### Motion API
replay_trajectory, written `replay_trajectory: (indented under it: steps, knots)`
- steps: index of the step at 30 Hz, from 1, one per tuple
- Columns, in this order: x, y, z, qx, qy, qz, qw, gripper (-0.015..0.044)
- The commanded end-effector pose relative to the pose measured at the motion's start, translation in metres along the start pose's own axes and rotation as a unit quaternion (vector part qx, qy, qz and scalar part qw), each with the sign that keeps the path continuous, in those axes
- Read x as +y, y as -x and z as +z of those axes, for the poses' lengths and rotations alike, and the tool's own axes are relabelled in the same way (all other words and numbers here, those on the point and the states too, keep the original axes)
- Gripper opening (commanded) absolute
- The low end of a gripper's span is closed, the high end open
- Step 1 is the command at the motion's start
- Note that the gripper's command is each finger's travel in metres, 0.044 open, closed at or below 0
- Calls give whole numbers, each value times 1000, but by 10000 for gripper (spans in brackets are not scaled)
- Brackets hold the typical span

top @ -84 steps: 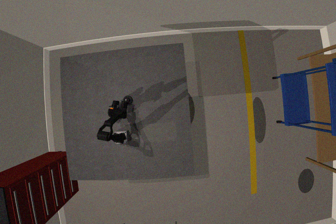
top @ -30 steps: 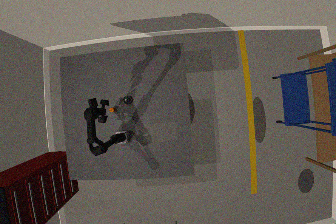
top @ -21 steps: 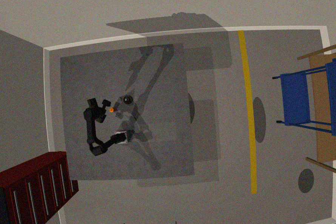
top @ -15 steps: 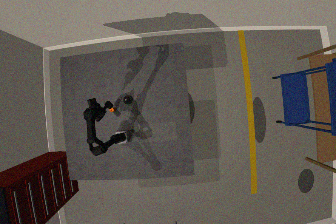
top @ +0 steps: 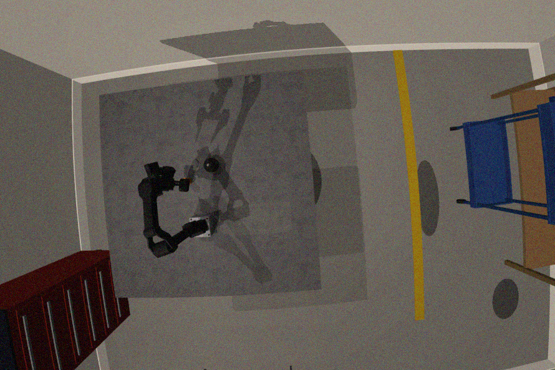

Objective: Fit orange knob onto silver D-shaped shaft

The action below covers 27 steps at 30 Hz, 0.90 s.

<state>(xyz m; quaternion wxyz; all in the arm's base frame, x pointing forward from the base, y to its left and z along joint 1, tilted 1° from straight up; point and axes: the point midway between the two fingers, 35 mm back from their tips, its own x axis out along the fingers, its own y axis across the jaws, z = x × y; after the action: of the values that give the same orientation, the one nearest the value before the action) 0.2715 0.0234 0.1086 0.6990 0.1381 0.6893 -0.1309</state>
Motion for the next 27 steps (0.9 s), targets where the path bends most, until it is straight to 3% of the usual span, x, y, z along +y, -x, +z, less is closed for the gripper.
replay_trajectory:
  steps: [1, 9, 13, 27]
  knots:
    - [0, -1, 1, -2, -160, -2, 987, 440]
    - [0, -1, 1, -2, -160, -2, 987, 440]
    - [-1, -31, 2, -2, -160, -2, 987, 440]
    - [-1, -52, 1, -2, -160, -2, 987, 440]
